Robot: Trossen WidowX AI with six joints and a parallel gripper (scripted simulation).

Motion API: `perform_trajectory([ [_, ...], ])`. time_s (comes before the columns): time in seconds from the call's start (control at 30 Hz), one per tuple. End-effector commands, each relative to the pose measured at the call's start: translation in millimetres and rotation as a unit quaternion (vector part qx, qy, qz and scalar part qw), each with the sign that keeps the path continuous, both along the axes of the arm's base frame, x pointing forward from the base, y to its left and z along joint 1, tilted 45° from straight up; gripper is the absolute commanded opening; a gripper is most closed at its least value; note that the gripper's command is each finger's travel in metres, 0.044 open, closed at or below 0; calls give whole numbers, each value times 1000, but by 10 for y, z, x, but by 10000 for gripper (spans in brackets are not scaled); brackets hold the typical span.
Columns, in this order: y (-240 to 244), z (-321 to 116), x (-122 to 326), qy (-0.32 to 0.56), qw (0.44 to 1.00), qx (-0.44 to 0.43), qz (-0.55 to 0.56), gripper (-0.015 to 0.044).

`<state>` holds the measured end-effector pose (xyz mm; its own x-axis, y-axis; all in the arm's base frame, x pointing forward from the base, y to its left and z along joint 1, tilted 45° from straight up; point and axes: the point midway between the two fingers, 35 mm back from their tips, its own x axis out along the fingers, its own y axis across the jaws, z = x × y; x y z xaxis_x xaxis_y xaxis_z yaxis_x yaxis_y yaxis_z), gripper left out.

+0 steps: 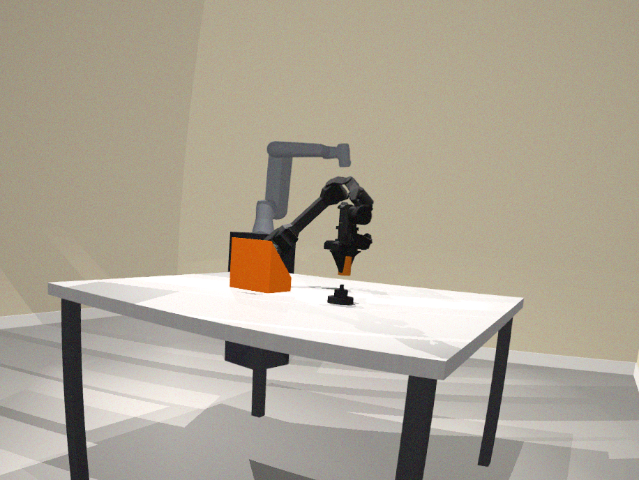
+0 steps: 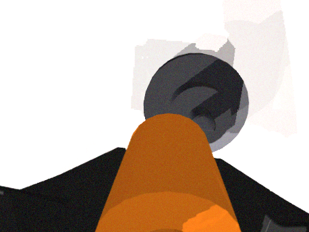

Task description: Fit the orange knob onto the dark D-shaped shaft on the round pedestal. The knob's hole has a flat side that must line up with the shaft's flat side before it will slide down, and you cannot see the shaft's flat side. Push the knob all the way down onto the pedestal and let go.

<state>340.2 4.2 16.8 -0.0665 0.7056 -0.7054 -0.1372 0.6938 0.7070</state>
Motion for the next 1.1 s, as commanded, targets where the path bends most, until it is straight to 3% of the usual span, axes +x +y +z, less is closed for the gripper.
perform_trajectory([
  [0.0,-93,-125,55,-6,1000,-3,-2,0],
  [1.07,68,-350,74,-7,1000,-2,-1,0],
])
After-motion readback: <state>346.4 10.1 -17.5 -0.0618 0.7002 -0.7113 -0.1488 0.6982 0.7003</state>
